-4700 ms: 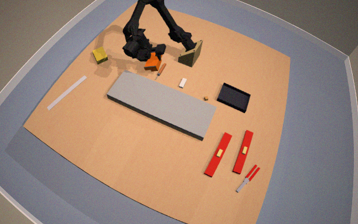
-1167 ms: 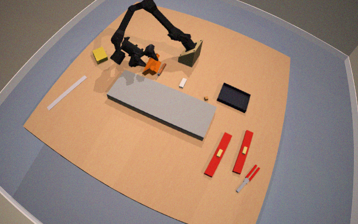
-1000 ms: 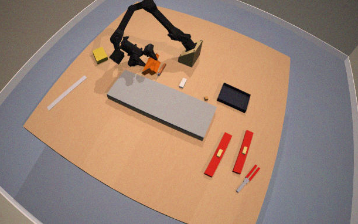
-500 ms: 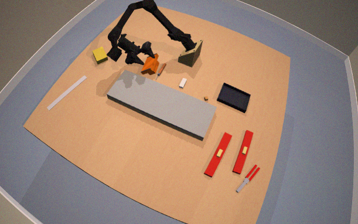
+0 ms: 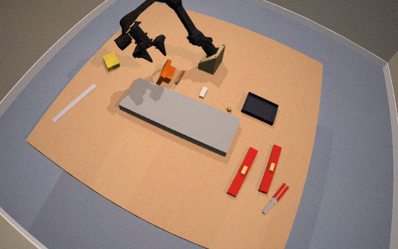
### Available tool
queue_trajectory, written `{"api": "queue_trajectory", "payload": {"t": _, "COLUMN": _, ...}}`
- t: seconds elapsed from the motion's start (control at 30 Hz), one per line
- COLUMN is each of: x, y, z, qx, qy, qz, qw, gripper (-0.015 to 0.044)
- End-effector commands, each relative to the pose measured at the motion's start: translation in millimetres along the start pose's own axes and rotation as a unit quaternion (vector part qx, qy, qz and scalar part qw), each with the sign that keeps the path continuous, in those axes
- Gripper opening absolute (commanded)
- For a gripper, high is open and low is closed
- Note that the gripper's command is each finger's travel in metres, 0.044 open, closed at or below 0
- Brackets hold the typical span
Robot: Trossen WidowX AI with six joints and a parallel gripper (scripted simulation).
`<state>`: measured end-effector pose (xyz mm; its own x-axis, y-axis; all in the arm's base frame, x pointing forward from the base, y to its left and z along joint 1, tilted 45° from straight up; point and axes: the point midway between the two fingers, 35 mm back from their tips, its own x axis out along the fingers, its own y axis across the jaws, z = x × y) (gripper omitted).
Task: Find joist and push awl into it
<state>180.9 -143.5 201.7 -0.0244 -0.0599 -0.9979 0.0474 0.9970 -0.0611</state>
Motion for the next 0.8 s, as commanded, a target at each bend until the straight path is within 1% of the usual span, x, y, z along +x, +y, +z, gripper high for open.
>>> {"api": "queue_trajectory", "payload": {"t": 0.0, "x": 1, "y": 0, "z": -1, "qx": -0.002, "qy": 0.002, "qz": -0.001, "qw": 1.0, "gripper": 0.044}}
{"api": "queue_trajectory", "payload": {"t": 0.43, "x": 2, "y": 0, "z": -1, "qx": 0.004, "qy": 0.004, "qz": -0.003, "qw": 1.0, "gripper": 0.044}}
{"api": "queue_trajectory", "payload": {"t": 0.5, "x": 10, "y": 2, "z": -1, "qx": 0.047, "qy": 0.019, "qz": -0.02, "qw": 0.998, "gripper": 0.044}}
{"api": "queue_trajectory", "payload": {"t": 0.6, "x": 27, "y": 8, "z": -2, "qx": 0.147, "qy": 0.042, "qz": -0.069, "qw": 0.986, "gripper": 0.044}}
{"api": "queue_trajectory", "payload": {"t": 0.77, "x": 51, "y": 16, "z": -4, "qx": 0.304, "qy": 0.037, "qz": -0.165, "qw": 0.938, "gripper": 0.044}}
